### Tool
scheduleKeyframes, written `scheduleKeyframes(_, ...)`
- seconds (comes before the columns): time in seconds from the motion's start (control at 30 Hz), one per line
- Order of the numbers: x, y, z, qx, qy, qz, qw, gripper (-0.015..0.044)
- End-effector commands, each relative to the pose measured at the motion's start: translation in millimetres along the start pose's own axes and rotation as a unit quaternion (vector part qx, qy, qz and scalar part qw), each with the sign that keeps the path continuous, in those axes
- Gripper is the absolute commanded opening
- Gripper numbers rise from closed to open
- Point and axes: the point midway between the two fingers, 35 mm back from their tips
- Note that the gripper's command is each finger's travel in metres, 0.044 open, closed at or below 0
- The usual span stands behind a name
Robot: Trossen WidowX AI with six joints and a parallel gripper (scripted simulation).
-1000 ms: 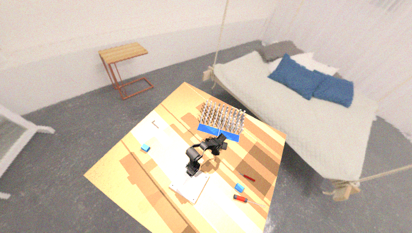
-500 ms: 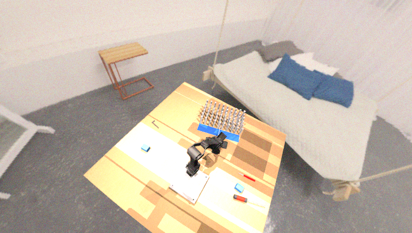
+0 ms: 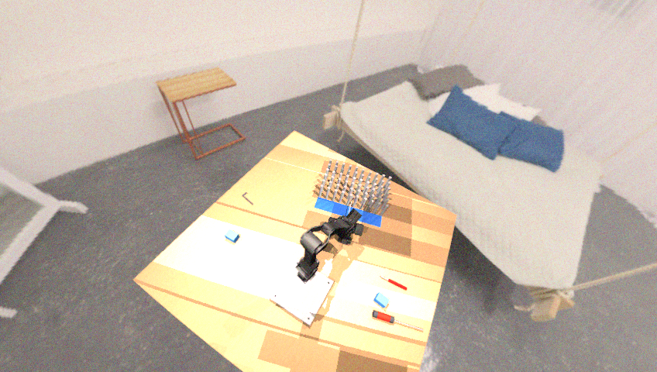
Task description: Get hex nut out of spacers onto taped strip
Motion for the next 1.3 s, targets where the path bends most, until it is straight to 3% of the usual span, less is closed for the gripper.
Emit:
scheduleKeyframes(0.0,0.7,2.3,-8.6,0.001,0.007,0.004,1.0,0.0)
scheduleKeyframes(1.27,15.2,-0.6,-32.4,0.001,0.009,0.004,1.0,0.0)
Point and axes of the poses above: the point midway between the two fingers, 35 mm back from their tips, its own x axis out along the fingers, its own y axis across the jaws, z = x × y, and after that the axes turned 7 degrees about x, right-handed
